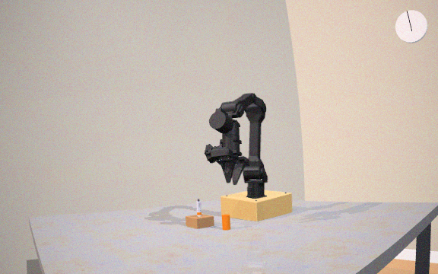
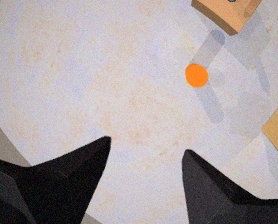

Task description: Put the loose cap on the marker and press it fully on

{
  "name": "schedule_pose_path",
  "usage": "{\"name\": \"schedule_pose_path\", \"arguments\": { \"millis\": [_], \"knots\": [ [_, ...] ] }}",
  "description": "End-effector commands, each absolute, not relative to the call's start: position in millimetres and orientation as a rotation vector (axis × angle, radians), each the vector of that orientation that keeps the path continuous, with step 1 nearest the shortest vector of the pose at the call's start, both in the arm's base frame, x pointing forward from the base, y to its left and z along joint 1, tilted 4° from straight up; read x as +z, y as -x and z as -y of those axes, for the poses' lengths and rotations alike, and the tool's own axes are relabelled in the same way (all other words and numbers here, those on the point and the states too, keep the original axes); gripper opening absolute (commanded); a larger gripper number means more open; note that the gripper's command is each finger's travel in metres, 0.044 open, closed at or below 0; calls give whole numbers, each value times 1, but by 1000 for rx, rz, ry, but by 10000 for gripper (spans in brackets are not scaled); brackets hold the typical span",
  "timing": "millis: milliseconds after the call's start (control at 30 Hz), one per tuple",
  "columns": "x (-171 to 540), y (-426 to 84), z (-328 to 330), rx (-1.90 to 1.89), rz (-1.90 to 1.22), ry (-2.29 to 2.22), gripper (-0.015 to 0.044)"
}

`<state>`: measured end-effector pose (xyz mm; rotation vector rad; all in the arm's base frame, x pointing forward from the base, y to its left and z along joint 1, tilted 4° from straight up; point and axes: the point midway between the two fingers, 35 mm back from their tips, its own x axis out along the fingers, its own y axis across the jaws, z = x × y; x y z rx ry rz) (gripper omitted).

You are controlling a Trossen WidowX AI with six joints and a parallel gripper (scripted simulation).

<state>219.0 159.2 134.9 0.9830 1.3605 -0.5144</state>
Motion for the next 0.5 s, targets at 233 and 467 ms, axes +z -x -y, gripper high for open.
{"name": "schedule_pose_path", "arguments": {
  "millis": [233, 467],
  "knots": [
    [89, -227, -115, -887, -1343, -1041, 240],
    [56, -228, -118, -888, -1343, -1041, 240]
  ]
}}
